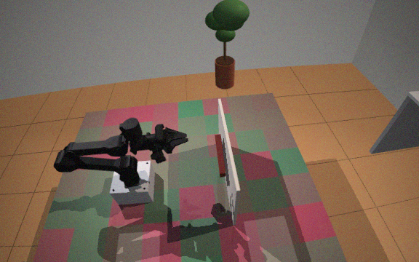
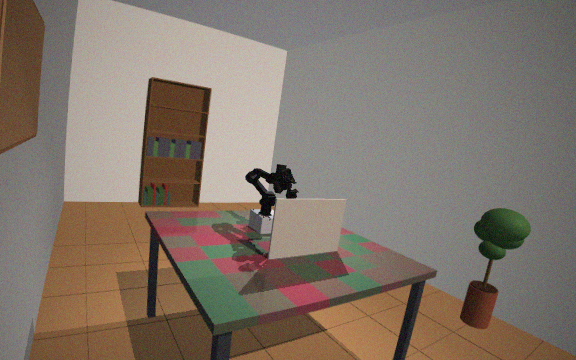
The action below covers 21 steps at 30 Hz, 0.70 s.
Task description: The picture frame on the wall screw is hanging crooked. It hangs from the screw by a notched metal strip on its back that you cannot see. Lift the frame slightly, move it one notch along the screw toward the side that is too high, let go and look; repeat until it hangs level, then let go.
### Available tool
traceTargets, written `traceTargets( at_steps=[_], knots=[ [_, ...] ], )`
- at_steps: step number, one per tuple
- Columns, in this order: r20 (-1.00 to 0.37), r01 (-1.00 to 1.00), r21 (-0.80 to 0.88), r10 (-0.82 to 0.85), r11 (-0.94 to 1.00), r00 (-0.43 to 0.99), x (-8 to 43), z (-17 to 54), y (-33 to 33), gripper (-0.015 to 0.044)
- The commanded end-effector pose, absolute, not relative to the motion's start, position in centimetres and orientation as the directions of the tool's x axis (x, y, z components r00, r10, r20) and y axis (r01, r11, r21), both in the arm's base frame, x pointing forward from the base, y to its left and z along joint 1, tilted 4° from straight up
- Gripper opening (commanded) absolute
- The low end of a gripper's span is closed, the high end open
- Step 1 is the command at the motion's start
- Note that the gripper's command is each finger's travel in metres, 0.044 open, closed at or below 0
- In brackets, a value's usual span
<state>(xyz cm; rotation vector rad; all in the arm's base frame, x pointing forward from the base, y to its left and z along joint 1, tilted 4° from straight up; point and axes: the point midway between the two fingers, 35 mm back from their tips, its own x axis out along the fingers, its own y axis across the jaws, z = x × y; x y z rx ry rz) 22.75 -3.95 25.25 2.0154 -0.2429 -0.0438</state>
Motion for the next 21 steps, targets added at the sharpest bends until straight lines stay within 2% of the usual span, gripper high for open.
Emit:
traceTargets(
  at_steps=[1, 21],
  knots=[
    [0.073, -0.152, 0.891, -0.195, -0.427, 0.978, 22.75, 25.11, -4.01, 0.026],
    [0.076, -0.152, 0.893, -0.191, -0.424, 0.979, 23.01, 24.47, -3.91, 0.026]
  ],
)
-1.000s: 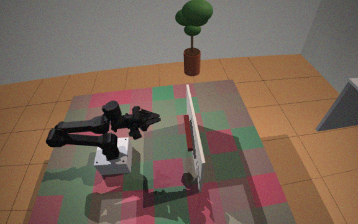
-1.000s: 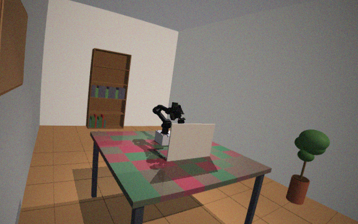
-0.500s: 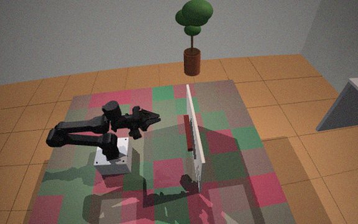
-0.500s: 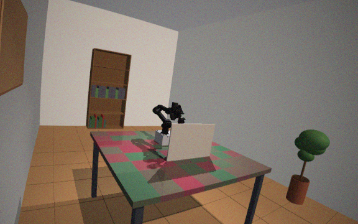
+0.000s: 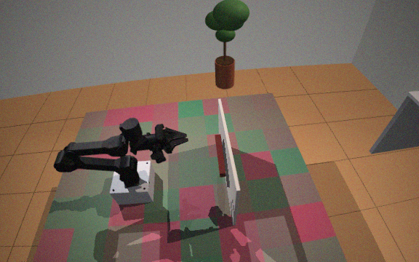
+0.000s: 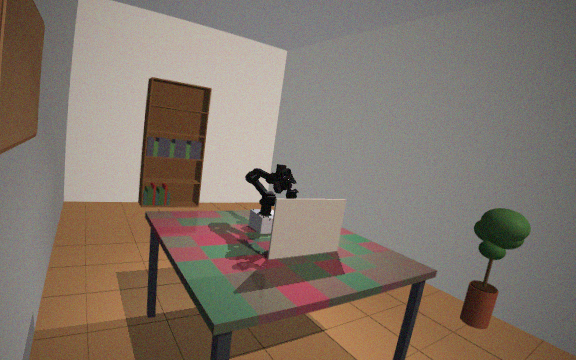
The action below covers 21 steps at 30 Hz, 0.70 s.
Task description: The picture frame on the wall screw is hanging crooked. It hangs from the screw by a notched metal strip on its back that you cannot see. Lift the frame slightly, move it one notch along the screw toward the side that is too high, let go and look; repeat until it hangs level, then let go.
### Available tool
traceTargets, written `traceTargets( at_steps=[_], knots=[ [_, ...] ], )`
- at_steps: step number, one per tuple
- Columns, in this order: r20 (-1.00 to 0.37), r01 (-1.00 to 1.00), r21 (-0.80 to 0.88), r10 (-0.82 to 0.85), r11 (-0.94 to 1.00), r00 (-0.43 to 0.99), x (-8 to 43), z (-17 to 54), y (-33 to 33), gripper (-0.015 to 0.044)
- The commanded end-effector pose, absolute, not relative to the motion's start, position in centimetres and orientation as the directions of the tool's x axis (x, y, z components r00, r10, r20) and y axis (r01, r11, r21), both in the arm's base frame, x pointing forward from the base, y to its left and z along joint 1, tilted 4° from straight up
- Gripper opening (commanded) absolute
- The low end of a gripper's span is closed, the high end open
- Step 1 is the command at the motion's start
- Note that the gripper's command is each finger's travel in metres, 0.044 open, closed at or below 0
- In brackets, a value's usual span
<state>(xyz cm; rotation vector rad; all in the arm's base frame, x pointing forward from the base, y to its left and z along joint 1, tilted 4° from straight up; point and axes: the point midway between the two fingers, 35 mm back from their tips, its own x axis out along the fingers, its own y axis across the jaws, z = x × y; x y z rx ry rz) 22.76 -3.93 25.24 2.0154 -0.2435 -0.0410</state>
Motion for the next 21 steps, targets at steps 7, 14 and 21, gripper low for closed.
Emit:
traceTargets(
  at_steps=[7, 14, 21],
  knots=[
    [0.073, -0.152, 0.891, -0.195, -0.428, 0.978, 23.8, 19.2, -3.5, 0.026],
    [0.073, -0.152, 0.891, -0.195, -0.428, 0.978, 23.8, 19.2, -3.5, 0.026],
    [0.073, -0.152, 0.891, -0.195, -0.428, 0.978, 23.8, 19.2, -3.5, 0.026]
  ],
)
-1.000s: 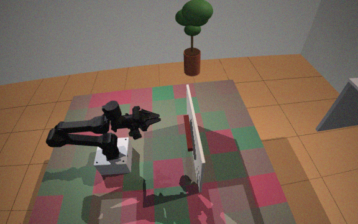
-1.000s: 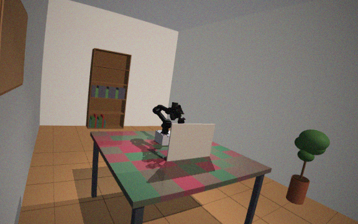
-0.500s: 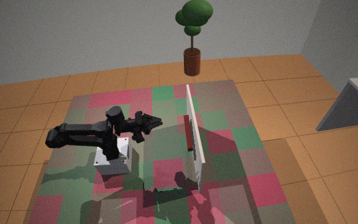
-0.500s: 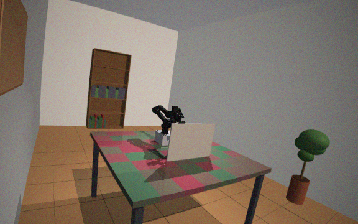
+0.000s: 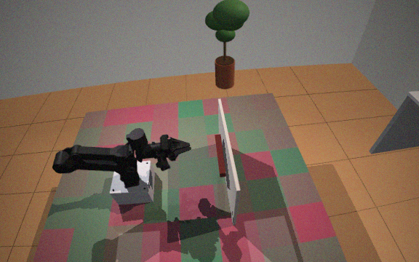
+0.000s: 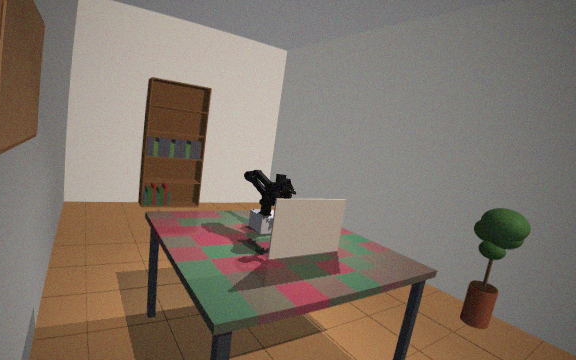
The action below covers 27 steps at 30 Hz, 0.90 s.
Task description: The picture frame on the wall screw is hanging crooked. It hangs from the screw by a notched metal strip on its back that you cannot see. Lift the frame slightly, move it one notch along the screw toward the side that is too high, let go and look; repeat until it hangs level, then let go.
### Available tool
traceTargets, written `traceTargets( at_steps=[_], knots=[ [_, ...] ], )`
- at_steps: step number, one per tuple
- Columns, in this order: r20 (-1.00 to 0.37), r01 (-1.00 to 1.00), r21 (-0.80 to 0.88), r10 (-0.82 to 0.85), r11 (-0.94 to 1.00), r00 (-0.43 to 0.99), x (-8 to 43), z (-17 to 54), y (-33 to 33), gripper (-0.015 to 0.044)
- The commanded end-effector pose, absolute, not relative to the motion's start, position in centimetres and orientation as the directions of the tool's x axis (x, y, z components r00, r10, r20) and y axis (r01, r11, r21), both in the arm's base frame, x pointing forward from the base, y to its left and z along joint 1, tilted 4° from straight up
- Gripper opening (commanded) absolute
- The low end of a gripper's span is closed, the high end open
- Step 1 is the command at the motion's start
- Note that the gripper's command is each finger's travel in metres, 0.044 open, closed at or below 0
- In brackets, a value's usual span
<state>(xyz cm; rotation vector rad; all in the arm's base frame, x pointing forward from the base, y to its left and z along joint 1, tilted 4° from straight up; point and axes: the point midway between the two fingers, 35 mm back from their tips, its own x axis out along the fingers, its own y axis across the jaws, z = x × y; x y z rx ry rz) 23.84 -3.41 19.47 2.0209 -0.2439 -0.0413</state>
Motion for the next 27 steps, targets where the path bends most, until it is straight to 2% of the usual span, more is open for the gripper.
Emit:
traceTargets(
  at_steps=[1, 11, 27],
  knots=[
    [0.073, -0.152, 0.891, -0.195, -0.428, 0.978, 23.8, 19.2, -3.5, 0.026],
    [0.072, -0.151, 0.891, -0.195, -0.428, 0.978, 24.4, 19.2, -3.5, 0.026],
    [0.061, -0.141, 0.892, -0.195, -0.43, 0.979, 30.1, 16.9, -4.4, 0.026]
  ],
)
